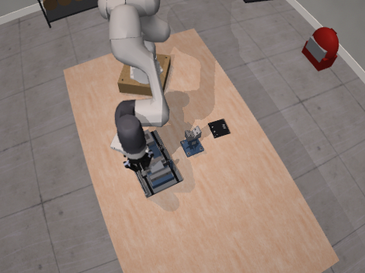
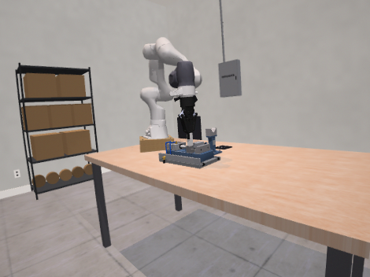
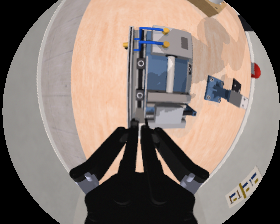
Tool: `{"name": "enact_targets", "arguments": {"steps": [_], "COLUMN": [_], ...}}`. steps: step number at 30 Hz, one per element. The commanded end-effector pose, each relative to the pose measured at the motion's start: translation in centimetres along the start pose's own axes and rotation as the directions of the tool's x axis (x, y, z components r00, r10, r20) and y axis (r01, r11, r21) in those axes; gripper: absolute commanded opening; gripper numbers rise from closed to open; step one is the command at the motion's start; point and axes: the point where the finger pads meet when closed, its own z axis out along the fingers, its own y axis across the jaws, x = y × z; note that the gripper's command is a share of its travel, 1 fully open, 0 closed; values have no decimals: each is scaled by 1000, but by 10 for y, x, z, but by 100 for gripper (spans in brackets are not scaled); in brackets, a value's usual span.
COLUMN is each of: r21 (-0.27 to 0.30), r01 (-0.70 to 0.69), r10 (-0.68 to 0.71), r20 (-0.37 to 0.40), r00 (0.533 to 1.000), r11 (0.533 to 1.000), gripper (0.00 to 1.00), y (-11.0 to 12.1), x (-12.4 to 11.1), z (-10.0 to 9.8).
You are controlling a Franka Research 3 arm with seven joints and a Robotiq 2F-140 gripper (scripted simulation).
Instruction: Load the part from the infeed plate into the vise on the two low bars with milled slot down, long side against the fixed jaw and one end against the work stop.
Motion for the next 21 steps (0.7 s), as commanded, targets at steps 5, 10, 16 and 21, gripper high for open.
{"name": "enact_targets", "arguments": {"steps": [5, 10, 16, 21], "r21": [1, 1, 1, 1], "r01": [7, 7, 7, 7], "r10": [-7, -7, -7, -7], "r20": [-1, -1, -1, -1], "r00": [1000, 1000, 1000, 1000], "r11": [1000, 1000, 1000, 1000], "gripper": [0, 0, 0, 0], "y": [-2, -2, -2, -2], "x": [0, 0, 0, 0], "z": [-9, -15, -29, -42]}}
